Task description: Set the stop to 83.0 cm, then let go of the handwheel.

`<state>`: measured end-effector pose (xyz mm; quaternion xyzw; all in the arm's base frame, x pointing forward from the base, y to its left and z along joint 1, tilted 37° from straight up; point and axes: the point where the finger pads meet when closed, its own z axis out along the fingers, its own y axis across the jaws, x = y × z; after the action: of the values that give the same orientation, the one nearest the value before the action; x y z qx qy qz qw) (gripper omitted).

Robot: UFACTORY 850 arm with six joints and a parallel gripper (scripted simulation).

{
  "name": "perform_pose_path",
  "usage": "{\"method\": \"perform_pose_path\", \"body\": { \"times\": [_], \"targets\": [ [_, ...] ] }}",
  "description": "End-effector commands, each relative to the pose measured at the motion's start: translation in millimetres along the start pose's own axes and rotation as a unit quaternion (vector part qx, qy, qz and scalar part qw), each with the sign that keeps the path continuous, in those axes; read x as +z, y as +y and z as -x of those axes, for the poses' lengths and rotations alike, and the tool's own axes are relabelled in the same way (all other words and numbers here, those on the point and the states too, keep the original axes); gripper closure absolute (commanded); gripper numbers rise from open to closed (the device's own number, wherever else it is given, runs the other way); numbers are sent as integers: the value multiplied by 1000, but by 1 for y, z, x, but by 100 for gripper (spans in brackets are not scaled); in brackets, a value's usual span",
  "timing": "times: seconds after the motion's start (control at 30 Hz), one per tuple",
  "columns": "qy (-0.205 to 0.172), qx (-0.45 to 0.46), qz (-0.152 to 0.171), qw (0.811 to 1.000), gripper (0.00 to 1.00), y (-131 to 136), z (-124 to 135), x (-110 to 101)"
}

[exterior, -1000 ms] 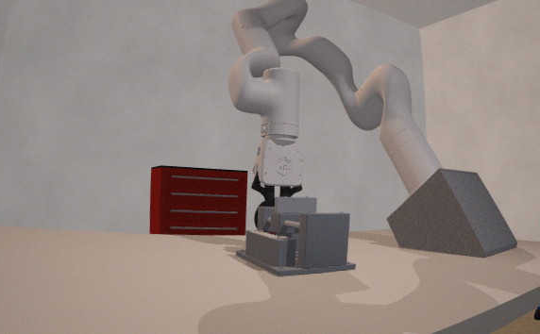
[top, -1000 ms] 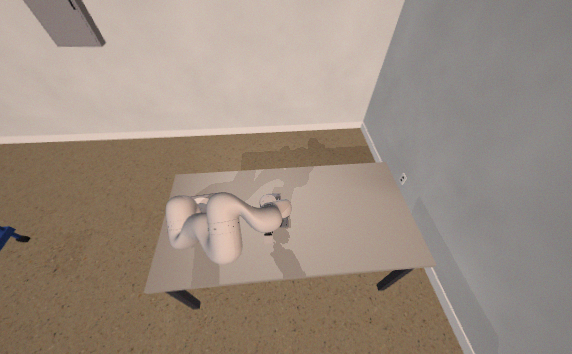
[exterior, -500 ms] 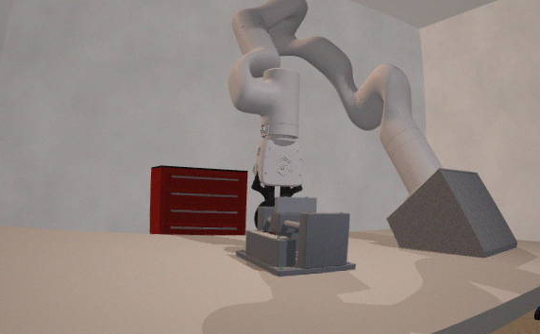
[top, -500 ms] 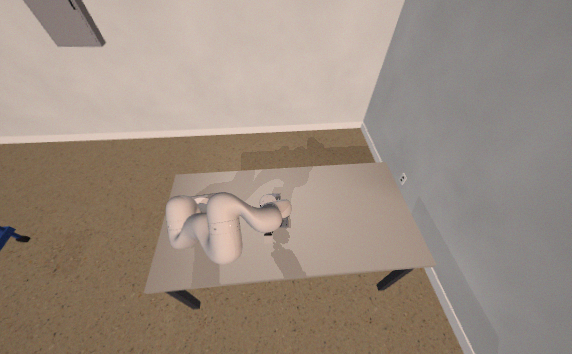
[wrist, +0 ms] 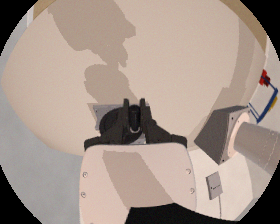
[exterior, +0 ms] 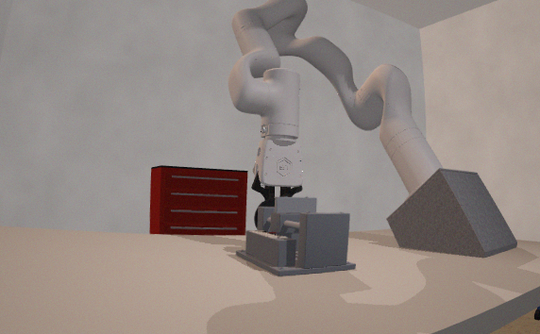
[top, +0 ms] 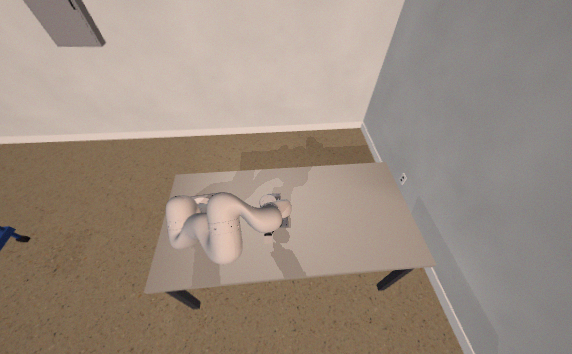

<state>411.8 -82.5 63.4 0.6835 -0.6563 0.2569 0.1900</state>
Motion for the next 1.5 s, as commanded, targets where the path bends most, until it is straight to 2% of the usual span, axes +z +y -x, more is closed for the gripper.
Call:
{"method": "perform_pose_path", "body": {
  "times": [0.0,1.47],
  "targets": [
    [0,0,0,1000,94,0,0,0],
    [0,0,0,1000,94,2,0,6]
  ]
}}
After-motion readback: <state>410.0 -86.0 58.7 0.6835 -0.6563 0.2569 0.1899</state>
